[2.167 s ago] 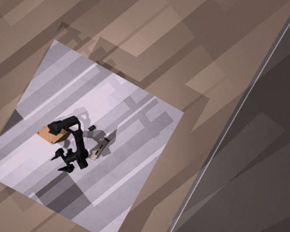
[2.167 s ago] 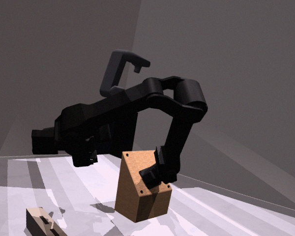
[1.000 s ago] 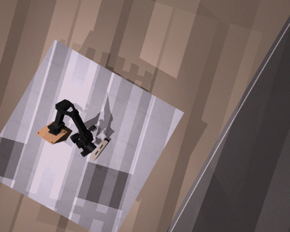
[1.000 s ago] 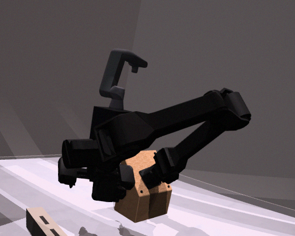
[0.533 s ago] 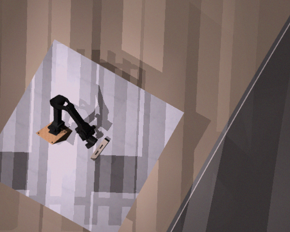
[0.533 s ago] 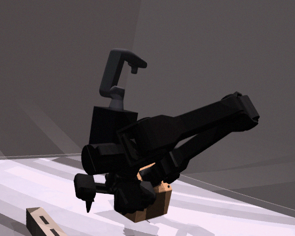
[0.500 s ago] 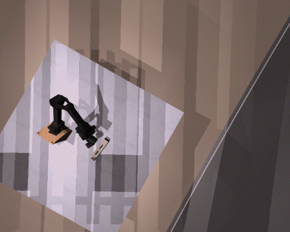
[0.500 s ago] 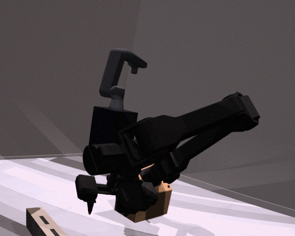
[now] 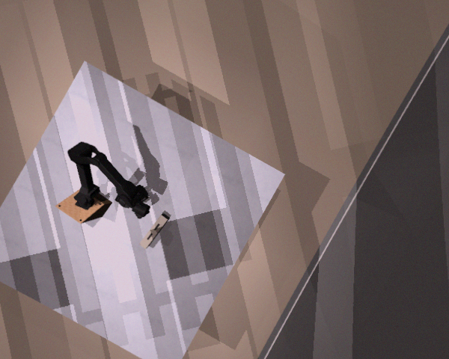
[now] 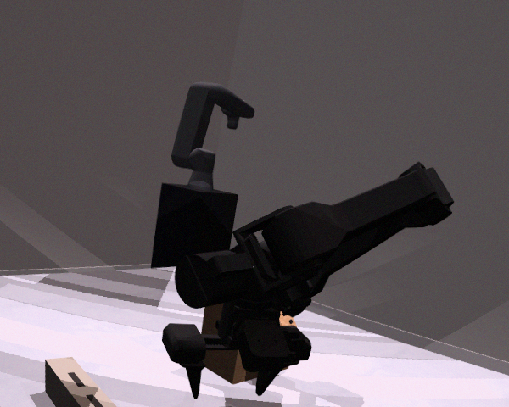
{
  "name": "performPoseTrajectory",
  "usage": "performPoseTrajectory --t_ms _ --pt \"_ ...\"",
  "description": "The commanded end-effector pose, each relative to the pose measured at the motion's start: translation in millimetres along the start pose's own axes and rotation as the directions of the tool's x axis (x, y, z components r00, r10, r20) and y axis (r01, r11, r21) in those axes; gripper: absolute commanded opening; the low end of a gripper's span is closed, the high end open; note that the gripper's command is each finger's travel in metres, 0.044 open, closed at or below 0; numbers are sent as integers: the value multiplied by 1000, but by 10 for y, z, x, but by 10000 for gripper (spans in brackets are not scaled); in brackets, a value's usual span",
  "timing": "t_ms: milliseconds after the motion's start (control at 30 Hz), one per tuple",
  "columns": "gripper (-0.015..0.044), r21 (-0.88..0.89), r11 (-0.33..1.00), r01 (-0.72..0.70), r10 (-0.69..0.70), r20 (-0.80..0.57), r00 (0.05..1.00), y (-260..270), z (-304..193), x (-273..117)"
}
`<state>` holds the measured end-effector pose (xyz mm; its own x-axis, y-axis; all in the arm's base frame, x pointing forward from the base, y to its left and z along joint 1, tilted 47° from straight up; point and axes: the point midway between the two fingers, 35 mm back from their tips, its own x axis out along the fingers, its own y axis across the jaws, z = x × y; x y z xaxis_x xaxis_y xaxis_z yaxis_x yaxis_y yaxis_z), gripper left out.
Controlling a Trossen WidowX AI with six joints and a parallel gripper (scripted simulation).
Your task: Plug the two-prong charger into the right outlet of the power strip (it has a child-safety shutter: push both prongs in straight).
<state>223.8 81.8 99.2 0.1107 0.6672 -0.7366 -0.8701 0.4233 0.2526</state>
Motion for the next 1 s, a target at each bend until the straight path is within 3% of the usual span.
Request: performPoseTrajectory --t_ms 0,967 --pt "440 -2 1000 0 0 16 1000 28 26 5" --pt "440 -2 1000 0 0 15 1000 16 60 416"
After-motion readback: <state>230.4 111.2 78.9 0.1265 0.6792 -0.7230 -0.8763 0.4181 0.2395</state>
